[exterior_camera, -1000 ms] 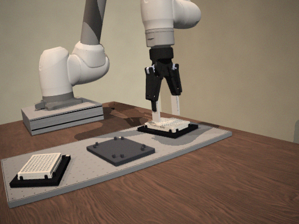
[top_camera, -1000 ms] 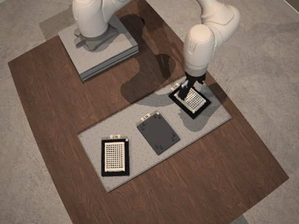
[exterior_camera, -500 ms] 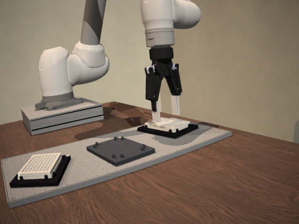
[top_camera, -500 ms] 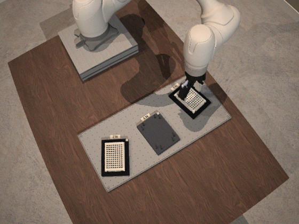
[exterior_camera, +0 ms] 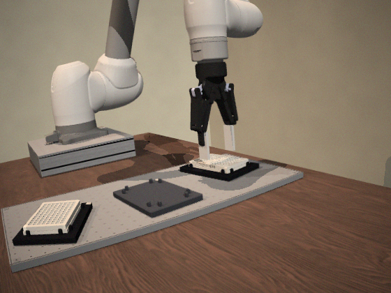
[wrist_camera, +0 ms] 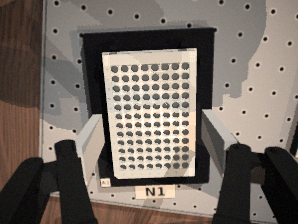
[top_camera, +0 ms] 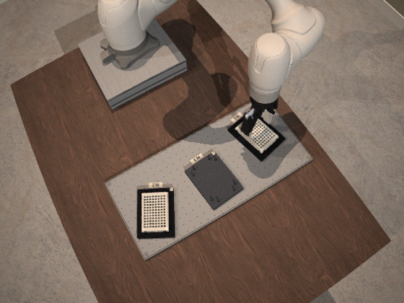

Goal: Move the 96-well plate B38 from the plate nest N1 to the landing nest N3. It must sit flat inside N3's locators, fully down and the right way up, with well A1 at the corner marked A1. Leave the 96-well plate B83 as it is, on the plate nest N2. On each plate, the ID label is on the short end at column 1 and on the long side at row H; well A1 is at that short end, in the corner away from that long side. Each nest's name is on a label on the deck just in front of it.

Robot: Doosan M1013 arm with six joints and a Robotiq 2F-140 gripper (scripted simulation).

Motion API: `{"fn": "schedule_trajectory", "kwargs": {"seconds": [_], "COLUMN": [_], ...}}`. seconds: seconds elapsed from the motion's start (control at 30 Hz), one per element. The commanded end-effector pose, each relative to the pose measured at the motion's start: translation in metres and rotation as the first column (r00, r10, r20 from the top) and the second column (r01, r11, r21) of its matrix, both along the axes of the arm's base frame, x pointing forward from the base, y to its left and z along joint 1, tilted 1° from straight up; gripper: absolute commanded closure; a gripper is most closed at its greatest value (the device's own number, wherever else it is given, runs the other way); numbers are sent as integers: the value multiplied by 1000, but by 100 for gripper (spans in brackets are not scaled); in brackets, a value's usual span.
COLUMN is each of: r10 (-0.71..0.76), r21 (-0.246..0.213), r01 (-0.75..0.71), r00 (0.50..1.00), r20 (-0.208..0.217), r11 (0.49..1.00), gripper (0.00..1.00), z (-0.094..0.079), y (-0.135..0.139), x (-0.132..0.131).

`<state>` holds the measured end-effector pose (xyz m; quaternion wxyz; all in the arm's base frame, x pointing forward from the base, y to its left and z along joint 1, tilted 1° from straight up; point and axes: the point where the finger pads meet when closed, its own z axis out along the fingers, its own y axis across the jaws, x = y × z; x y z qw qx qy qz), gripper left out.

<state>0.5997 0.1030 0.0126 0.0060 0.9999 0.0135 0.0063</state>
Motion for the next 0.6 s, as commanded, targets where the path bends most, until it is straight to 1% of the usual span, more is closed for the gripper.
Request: {"fn": "schedule_trajectory", "kwargs": {"seconds": [0.0, 0.23, 0.27, 0.57], "r10": [-2, -2, -2, -2], "r21": [0, 0, 0, 0], "r01": [2, 2, 2, 2], "r00": [1000, 1000, 1000, 1000], "r20": [-2, -2, -2, -2], "r11": [1000, 1000, 1000, 1000], "gripper": [41, 41, 34, 34], "z": [-3, -3, -3, -3], "y": [1, 1, 1, 1], "x": [-1, -1, -1, -1]}}
